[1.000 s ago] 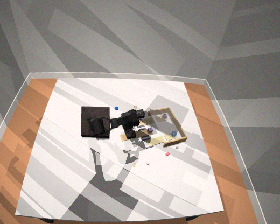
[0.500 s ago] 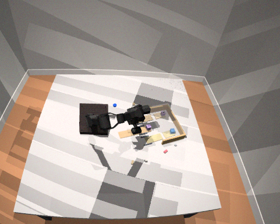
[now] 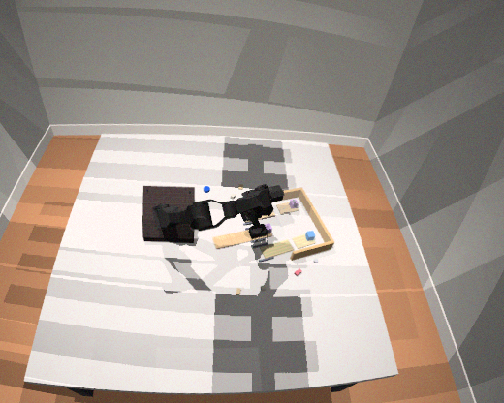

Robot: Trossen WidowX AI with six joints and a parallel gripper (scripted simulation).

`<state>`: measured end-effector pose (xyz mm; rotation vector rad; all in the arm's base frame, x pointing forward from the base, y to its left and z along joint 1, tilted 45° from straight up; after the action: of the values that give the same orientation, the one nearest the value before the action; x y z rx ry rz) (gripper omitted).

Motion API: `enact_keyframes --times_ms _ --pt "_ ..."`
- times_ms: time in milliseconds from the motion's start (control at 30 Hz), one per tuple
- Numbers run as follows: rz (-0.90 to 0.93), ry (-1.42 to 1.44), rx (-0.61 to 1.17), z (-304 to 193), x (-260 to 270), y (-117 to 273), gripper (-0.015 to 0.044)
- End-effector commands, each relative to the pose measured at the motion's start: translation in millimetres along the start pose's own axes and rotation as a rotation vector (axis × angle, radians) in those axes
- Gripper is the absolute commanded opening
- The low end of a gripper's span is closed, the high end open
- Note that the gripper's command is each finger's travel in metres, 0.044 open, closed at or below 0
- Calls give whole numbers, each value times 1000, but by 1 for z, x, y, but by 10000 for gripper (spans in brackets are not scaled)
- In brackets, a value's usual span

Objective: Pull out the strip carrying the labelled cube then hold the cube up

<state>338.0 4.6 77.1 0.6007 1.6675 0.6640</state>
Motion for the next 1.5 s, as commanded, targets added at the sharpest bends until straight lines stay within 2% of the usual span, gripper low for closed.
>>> enact_keyframes --times_ms 0,800,1033,1467 --pt "5 -5 2 16 1 2 440" --pt "6 -8 -2 89 8 11 440" --pt "6 -8 -2 89 8 2 256" --pt "5 -8 -2 90 9 -19 250"
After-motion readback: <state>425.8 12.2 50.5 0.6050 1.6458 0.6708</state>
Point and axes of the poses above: the point midway between the two fingers, 35 mm back from their tips, its own y axis back along the fingers, its own x axis across the jaws, z = x × y, the point moved 8 cm from there along y, back along the fingers, and after that the axes turned 2 degrees about -y, right-handed, at the moved point
